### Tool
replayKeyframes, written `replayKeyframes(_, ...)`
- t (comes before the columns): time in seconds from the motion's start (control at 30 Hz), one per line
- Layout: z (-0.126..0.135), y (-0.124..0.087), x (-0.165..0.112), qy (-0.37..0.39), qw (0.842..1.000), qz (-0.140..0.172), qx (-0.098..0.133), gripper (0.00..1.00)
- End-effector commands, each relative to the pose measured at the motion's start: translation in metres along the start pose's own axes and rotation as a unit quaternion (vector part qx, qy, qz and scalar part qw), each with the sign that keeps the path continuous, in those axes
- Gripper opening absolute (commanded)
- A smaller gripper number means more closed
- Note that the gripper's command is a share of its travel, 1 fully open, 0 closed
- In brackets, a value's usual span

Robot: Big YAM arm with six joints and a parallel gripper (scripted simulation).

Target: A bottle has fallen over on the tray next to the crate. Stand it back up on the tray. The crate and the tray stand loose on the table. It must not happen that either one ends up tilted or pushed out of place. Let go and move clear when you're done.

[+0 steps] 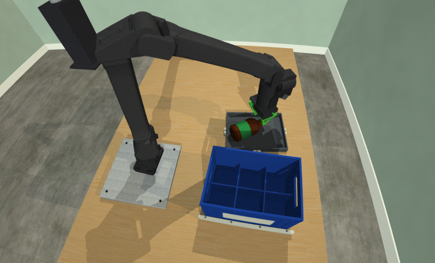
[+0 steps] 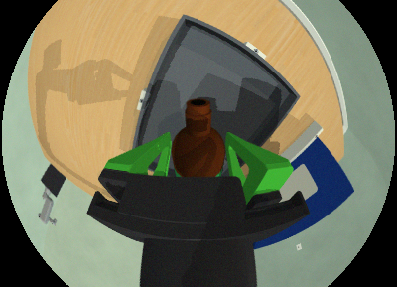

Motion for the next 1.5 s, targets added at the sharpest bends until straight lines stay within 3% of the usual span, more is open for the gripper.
replayKeyframes(0.0,-0.007,-0.024,0.014,0.001,0.999,-0.033,-0.008,0.61)
replayKeyframes(1.0,-0.007,-0.023,0.014,0.001,0.999,-0.032,-0.008,0.61)
replayKeyframes(1.37,-0.004,0.007,0.002,-0.001,1.000,-0.003,-0.002,0.61)
replayKeyframes(1.47,-0.004,0.006,0.002,0.000,1.000,-0.006,-0.002,0.61)
Point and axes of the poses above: the point where the finger pads meet when closed, its own y axis out along the fingers, its own z axis across the jaws, x = y × z, the point moved 9 cm from there along -y, back along the fingers, and after that the axes turned 7 degrees about -y, right-handed, at the moved point
